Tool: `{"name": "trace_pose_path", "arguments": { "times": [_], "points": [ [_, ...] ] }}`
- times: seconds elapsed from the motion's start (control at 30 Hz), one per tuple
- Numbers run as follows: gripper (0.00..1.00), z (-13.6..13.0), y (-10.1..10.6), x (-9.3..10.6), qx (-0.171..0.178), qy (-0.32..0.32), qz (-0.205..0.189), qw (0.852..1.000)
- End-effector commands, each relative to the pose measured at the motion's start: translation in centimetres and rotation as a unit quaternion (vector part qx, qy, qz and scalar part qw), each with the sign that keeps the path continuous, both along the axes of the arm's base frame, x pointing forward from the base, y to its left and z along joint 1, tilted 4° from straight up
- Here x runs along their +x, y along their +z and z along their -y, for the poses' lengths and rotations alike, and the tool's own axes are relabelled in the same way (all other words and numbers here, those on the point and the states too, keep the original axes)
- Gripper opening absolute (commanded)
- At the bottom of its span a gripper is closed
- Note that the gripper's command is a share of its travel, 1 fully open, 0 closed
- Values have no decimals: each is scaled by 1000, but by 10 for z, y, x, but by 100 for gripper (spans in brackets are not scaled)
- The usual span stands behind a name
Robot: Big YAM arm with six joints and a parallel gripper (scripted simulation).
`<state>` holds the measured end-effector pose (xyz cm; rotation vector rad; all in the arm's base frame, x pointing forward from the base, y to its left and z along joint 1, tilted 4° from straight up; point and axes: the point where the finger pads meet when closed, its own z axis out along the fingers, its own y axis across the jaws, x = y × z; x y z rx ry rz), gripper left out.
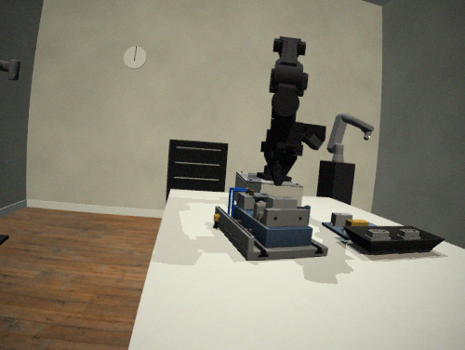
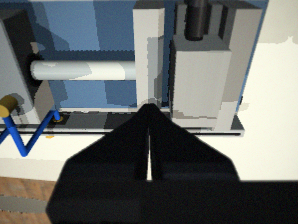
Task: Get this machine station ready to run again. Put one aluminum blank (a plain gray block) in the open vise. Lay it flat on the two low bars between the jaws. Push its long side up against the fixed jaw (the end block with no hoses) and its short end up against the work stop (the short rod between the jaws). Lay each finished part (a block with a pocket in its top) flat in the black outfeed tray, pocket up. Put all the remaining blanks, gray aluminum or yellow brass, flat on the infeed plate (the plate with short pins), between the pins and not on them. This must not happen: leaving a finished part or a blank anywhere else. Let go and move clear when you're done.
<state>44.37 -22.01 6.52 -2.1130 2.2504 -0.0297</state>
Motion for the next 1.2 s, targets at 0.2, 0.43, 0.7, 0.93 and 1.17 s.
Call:
{"name": "trace_pose_path", "arguments": {
  "times": [0.2,0.43,0.7,0.93,1.17],
  "points": [
    [0,-4,-19,7,-1,7,5,1000],
    [0,-1,-17,11,-5,5,13,1000],
    [0,0,-16,12,-7,4,17,1000],
    [0,-1,-19,10,-6,4,14,1000],
    [0,-2,-21,9,-5,4,12,1000]
  ]
}}
